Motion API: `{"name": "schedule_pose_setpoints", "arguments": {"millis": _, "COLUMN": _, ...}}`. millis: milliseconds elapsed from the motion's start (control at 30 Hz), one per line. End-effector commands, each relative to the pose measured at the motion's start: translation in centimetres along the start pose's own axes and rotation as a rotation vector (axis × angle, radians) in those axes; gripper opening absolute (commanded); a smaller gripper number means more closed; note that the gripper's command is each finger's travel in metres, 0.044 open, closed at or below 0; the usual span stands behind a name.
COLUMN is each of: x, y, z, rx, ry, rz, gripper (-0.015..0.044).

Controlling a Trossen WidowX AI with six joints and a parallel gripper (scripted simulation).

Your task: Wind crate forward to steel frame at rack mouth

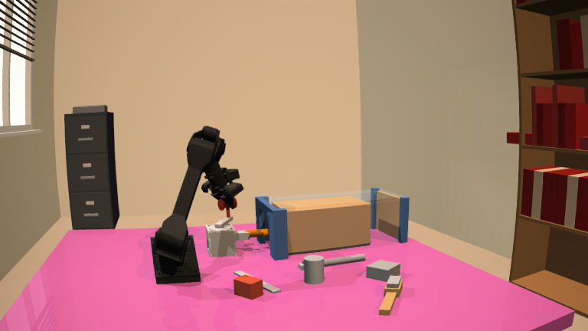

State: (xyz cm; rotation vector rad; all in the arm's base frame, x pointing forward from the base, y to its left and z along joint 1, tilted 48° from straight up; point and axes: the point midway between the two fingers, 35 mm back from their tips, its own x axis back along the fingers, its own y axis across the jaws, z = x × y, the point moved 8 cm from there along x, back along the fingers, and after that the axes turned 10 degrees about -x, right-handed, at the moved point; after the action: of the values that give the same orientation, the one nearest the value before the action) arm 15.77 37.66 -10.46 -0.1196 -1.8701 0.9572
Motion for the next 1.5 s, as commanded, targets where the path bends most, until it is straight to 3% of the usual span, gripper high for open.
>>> {"name": "schedule_pose_setpoints", "arguments": {"millis": 0, "x": 0.8, "y": 1.4, "z": 1.9, "rx": 0.035, "ry": 0.024, "rz": -0.023, "gripper": 0.0}}
{"name": "schedule_pose_setpoints", "arguments": {"millis": 1467, "x": 3.7, "y": 2.2, "z": 8.0, "rx": 0.038, "ry": 0.028, "rz": -0.026, "gripper": 0.0}}
